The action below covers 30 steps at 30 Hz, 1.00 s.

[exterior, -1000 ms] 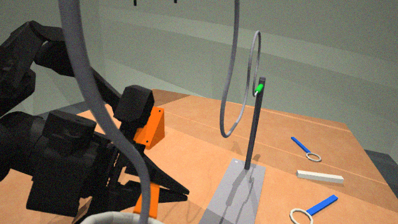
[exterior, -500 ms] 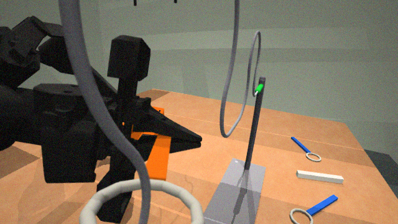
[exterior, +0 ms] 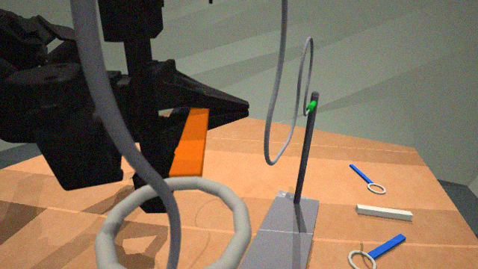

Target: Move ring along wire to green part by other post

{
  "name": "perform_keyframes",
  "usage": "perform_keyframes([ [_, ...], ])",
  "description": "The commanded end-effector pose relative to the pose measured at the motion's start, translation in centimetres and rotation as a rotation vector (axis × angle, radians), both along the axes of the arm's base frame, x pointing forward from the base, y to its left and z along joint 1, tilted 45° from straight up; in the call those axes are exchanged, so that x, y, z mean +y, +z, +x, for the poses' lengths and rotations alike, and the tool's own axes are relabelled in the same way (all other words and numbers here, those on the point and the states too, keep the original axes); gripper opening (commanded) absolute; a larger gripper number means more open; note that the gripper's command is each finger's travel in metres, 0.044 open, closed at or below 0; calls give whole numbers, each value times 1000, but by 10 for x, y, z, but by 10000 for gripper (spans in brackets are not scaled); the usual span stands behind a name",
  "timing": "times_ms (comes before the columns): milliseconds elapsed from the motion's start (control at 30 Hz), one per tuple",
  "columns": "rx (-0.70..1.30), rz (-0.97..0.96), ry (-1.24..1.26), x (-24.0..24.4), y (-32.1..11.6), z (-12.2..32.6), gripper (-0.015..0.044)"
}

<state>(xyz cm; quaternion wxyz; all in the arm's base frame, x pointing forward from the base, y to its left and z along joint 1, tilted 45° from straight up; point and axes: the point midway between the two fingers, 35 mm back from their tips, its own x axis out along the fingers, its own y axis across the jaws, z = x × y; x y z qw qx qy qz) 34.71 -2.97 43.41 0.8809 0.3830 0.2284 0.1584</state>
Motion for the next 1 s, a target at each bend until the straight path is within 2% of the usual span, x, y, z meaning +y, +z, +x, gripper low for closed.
perform_keyframes([
  [0,3,78,10,9,12,-3,-150],
  [567,35,318,23,28,50,-7,-150],
  [967,37,310,21,31,59,-8,-150],
])
